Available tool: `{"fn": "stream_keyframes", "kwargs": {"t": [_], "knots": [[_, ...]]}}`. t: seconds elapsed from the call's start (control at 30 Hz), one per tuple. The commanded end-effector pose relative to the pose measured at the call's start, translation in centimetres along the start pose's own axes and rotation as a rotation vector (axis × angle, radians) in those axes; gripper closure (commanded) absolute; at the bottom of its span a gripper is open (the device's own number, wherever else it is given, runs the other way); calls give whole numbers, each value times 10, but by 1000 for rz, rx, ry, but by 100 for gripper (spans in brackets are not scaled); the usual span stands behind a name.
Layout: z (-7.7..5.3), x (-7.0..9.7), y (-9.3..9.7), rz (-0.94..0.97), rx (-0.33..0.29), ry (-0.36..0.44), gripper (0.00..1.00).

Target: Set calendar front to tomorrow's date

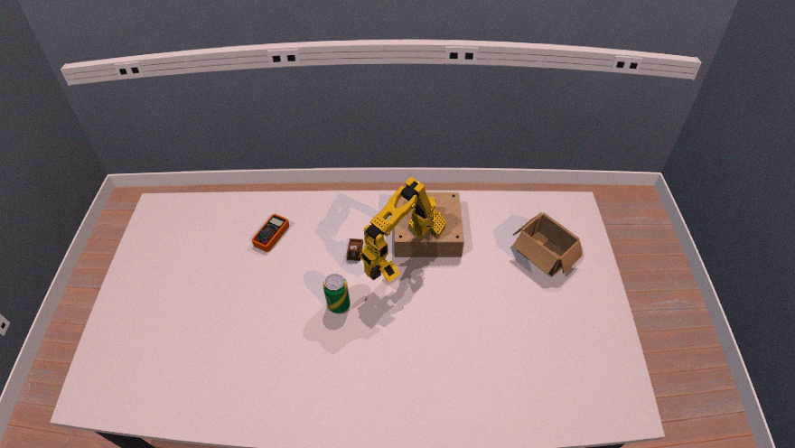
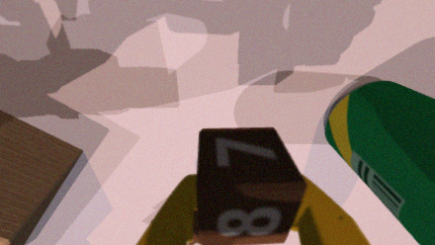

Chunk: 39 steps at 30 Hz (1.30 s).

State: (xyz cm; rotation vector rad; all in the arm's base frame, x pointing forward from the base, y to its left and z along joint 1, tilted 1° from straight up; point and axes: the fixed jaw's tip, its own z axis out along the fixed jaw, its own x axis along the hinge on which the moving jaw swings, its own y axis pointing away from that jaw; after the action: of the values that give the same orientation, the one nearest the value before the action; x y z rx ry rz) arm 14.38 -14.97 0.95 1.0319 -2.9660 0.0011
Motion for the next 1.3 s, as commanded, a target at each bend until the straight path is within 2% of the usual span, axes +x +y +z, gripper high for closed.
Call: {"fn": "stream_keyframes", "kwargs": {"t": [0.0, 0.33, 0.53, 0.7, 0.77, 0.87, 1.1, 1.27], "knots": [[-2, -8, 0, -37, 13, -3, 100], [-2, -10, 0, -48, 13, -3, 100], [-2, -22, 3, -105, 13, -3, 100], [-2, -44, 9, -215, 14, -4, 100], [-2, -44, 9, -215, 14, -4, 100], [-3, -61, 16, -303, 15, -5, 100], [-3, -103, 40, -538, 17, -8, 100], [-4, -126, 61, -692, 18, -10, 100]]}}
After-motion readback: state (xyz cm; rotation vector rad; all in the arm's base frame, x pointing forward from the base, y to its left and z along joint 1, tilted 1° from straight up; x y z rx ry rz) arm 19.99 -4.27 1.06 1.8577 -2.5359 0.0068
